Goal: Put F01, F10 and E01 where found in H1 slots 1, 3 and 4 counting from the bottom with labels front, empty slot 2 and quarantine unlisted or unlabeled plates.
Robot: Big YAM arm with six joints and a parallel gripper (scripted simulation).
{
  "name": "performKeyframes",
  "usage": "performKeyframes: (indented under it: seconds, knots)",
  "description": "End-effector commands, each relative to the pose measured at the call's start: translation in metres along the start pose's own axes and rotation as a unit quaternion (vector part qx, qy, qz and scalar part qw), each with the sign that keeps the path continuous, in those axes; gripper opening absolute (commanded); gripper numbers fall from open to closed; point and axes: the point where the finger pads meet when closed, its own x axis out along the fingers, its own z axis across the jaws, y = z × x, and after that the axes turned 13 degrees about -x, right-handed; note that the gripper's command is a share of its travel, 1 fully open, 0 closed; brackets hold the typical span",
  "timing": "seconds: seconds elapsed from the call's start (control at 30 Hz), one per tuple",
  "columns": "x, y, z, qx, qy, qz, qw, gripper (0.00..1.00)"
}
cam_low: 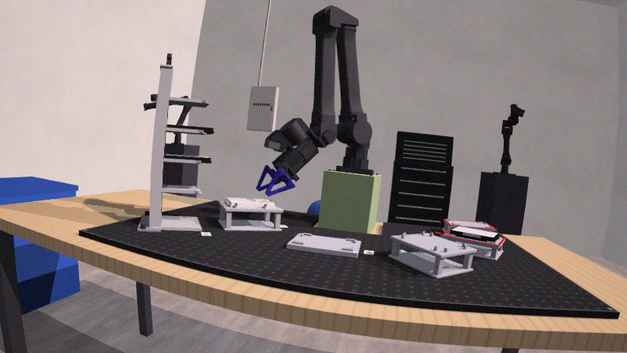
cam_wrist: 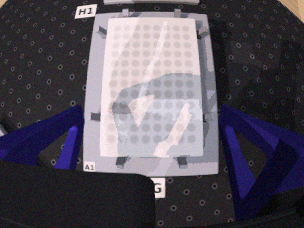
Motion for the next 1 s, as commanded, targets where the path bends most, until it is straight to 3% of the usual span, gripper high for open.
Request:
performKeyframes:
  seconds: [0.0,0.33,0.97]
  knots:
    - [-0.002,0.0,0.001,0.006,0.002,-0.008,1.0,1.0]
    - [-0.008,0.012,0.005,0.004,-0.001,-0.008,1.0,1.0]
    - [0.006,0.02,0.008,0.005,0.0,-0.013,1.0,1.0]
